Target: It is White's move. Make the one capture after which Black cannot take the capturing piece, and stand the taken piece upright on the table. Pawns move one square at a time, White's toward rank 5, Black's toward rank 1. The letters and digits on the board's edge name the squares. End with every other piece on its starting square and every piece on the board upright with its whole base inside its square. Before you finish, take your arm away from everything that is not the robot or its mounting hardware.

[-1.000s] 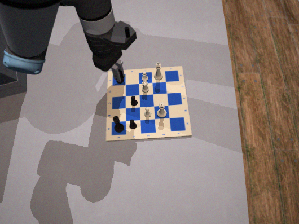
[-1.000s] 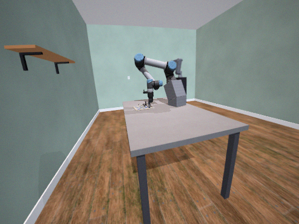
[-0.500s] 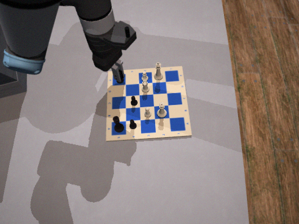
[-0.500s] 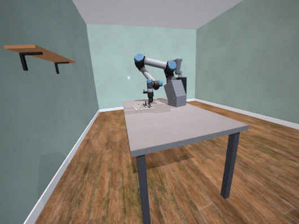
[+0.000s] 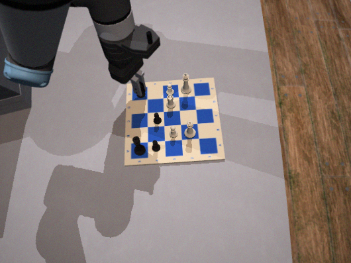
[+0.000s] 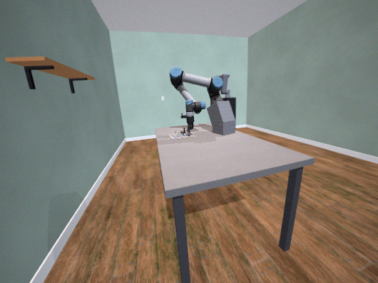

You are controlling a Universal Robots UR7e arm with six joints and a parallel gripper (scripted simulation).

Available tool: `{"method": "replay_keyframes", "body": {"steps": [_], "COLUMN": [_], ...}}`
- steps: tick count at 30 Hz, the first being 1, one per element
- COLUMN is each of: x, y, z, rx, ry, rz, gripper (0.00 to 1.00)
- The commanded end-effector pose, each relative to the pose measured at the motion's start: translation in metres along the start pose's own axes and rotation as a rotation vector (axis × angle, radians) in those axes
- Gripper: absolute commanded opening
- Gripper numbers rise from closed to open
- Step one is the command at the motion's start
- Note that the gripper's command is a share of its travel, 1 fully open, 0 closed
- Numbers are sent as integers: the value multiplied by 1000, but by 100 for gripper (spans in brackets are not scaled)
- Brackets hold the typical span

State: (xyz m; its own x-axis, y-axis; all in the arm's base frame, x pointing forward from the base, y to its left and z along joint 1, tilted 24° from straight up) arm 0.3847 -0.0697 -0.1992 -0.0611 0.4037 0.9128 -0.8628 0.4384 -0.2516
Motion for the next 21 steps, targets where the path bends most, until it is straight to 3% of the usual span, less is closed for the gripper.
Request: {"method": "replay_keyframes", "body": {"steps": [1, 9, 21], "x": [1, 8, 41], "y": [0, 0, 0], "z": [0, 0, 0], "rx": [0, 0, 0], "ry": [0, 0, 0], "rz": [1, 1, 1], "gripper": [0, 0, 0]}}
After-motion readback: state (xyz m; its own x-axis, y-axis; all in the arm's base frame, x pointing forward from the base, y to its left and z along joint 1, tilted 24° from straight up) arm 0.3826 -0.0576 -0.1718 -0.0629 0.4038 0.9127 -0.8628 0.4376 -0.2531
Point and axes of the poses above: the point where the finger pads meet when closed, its own x axis back along the fingers, its own z axis across the jaws, y = z × x, the point moved 3 cm from there along x, back along the fingers, and after that the axes turned 10 degrees about x, right-handed, at the moved point
